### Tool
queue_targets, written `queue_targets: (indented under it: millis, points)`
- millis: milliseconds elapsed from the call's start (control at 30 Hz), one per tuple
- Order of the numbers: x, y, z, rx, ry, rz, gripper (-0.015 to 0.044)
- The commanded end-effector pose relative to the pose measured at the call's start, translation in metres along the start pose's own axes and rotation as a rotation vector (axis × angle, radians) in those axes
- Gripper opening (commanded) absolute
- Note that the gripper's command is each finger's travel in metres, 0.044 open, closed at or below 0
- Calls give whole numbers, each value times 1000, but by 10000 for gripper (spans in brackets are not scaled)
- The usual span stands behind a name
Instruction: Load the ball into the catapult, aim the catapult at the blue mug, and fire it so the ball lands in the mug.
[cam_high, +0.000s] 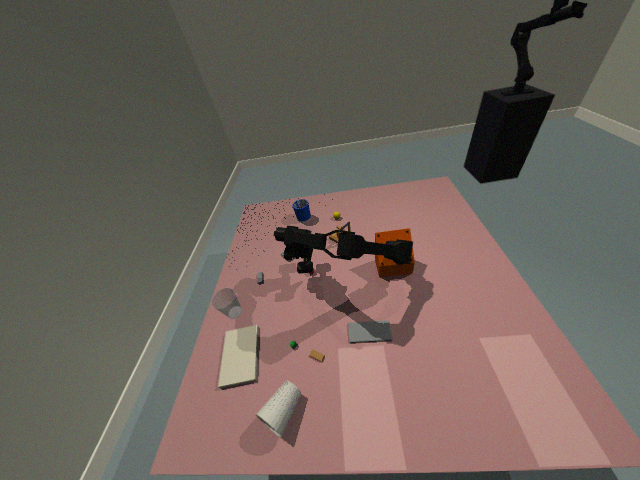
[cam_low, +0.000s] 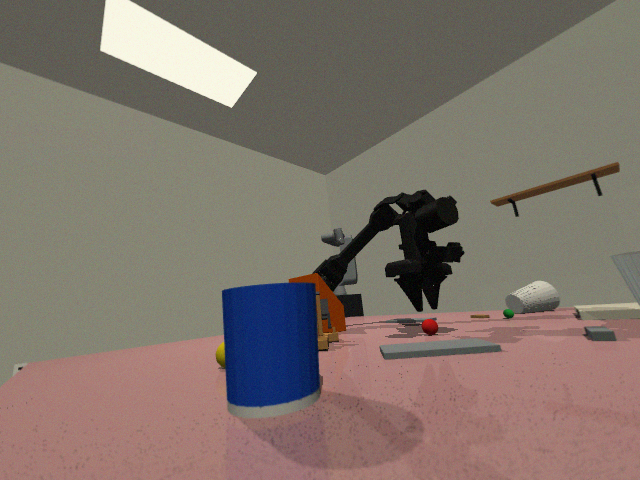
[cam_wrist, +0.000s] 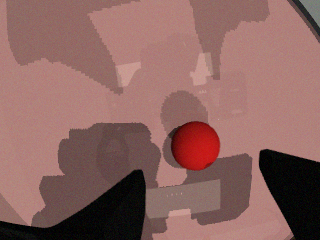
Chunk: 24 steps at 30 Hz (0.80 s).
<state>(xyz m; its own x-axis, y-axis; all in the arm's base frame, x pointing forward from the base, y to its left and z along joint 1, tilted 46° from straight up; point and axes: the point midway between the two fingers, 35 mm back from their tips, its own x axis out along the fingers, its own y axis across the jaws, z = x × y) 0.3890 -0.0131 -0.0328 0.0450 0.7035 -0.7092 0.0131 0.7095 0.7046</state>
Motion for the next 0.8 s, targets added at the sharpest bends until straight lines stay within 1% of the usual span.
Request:
queue_targets:
  millis: [0,733,767]
  points:
    - [7,0,-2,7,3,5,300]
    - [41,0,-2,7,3,7,300]
    - [41,0,-2,7,3,7,274]
